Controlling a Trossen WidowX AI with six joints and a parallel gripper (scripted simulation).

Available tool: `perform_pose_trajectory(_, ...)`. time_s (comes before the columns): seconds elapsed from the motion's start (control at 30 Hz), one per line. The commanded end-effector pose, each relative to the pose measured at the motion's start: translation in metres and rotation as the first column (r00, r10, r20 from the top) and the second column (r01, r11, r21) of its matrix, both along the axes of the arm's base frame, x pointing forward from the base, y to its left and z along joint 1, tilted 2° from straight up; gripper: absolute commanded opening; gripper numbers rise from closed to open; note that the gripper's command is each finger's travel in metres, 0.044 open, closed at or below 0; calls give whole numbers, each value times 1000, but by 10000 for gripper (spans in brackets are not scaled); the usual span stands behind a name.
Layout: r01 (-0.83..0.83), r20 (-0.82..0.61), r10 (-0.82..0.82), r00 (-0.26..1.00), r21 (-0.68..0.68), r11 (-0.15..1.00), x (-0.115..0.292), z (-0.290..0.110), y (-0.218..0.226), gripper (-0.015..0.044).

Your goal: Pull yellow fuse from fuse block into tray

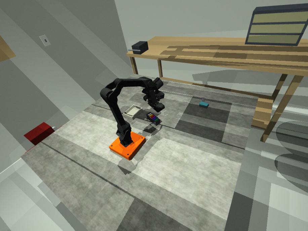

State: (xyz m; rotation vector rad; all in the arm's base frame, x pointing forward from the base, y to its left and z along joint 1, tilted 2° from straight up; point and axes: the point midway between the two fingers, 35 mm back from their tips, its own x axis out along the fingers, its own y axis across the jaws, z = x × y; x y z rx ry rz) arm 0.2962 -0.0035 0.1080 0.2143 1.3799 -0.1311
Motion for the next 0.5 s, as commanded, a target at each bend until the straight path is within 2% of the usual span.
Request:
perform_pose_trajectory(0.0,-54,-139,52,989,-6,999,-19,-18,43,63)
perform_pose_trajectory(0.47,-60,-150,58,987,-7,998,-18,-25,48,63)
